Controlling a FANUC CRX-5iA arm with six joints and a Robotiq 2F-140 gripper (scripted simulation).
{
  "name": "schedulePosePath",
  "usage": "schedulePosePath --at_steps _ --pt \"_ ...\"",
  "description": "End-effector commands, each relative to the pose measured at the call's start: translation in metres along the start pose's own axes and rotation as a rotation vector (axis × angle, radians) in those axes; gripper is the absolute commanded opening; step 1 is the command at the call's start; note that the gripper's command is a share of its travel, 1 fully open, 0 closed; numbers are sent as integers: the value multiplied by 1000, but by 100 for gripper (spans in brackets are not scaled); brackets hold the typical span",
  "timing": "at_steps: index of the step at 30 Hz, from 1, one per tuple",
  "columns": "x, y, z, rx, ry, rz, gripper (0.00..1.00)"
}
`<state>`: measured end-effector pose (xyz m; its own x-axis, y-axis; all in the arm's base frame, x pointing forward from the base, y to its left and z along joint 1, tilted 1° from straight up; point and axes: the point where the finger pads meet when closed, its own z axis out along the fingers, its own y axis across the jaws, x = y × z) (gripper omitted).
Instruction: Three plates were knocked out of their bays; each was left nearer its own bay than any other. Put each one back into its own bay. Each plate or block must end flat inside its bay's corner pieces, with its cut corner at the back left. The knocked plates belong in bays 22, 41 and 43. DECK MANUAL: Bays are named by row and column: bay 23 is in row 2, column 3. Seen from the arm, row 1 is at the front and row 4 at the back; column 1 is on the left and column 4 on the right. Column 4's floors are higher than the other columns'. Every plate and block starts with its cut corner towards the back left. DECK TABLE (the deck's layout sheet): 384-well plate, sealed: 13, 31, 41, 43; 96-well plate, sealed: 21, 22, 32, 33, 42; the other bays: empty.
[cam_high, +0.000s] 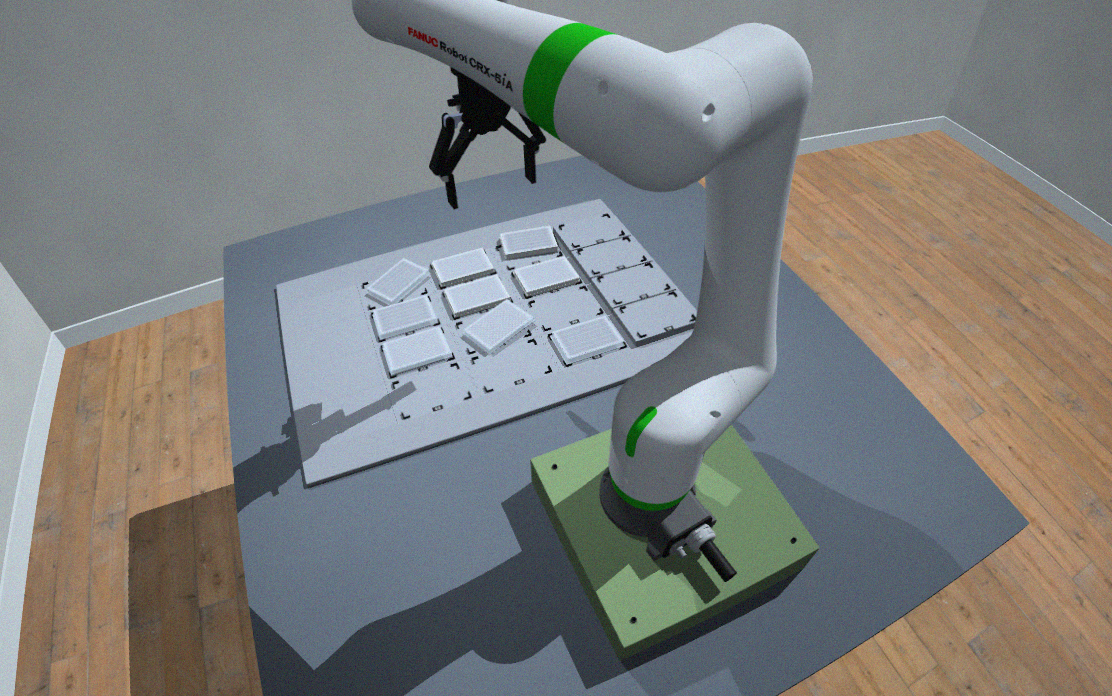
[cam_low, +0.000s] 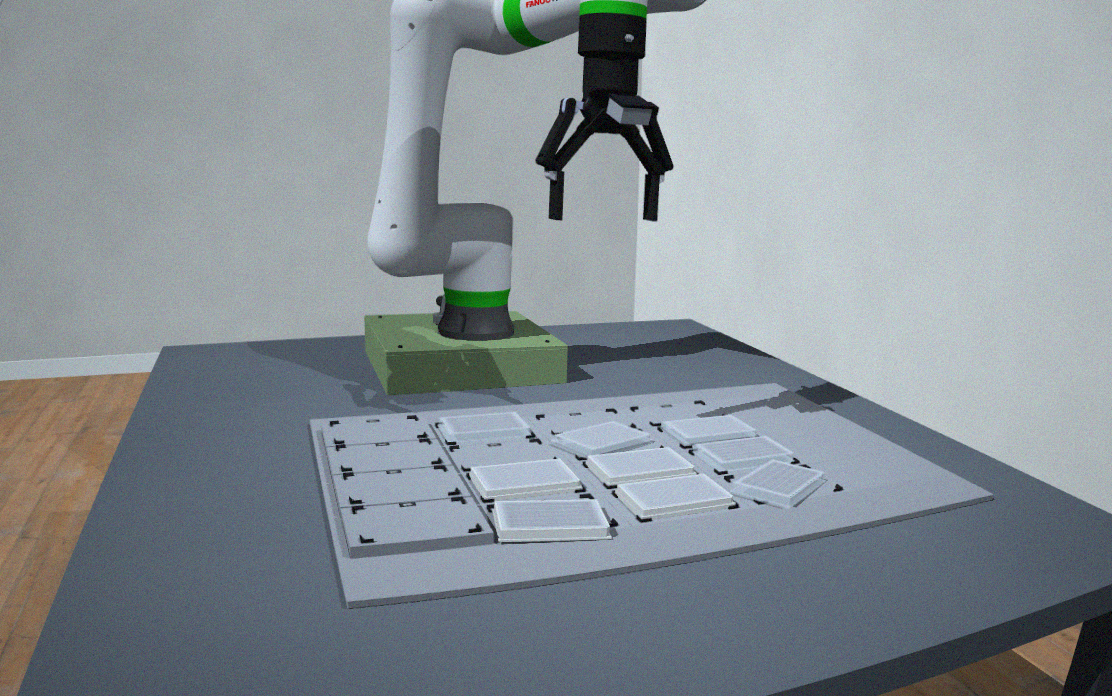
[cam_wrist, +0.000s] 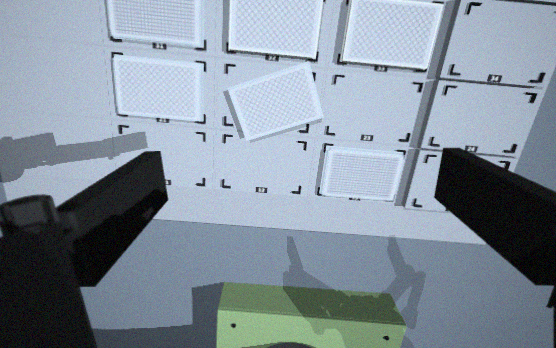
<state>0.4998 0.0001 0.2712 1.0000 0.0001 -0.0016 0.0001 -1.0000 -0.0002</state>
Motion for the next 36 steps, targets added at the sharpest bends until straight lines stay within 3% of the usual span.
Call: schedulePosePath --at_steps 1,17,18,36 --pt "0 0 -1 0 2 0 100" --pt "0 0 -1 0 2 0 100" --pt "2 1 4 0 2 33 70" --pt "26 15 66 6 -1 505 70"
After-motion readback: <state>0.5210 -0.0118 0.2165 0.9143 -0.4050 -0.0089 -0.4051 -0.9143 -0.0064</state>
